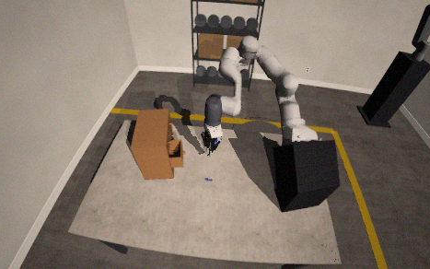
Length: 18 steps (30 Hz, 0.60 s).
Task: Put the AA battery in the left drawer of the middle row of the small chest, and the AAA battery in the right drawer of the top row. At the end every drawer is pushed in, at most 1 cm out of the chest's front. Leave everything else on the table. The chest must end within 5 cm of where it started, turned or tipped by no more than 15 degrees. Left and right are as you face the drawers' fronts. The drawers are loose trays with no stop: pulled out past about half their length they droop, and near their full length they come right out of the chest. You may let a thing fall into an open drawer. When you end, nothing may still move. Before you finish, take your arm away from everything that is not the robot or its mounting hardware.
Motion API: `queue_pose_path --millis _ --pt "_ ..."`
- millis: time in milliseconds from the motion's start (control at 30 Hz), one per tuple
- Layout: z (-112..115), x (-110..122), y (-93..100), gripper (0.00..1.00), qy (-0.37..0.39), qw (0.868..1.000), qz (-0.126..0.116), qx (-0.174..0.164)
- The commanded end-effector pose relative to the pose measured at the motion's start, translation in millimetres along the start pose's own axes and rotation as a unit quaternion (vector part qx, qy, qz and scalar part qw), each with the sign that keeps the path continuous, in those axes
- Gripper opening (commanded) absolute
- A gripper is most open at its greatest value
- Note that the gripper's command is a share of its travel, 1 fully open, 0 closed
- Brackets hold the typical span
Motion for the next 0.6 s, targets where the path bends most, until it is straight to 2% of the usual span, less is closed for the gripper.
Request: queue_pose_path --millis 0,367,433,500,567 --pt "5.8 -3.2 17.5 0.06 0.010 1.000 -0.006 -0.013" --pt "5.6 -3.1 17.7 0.06 0.008 1.000 -0.006 -0.013" --pt "2.9 -1.2 17.7 0.06 -0.033 0.999 -0.005 -0.013" --pt "-4.3 3.6 17.6 0.06 -0.137 0.990 -0.004 -0.013" --pt "-4.3 3.6 17.6 0.06 -0.137 0.990 -0.004 -0.013"
Point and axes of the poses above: the point where the finger pads meet when closed, its own y axis back along the fingers, its own x axis across the jaws, z = x × y, the point moved 7 cm from there along y, back along the fingers, and after that the axes turned 9 degrees about -y, right-handed, at the moved point
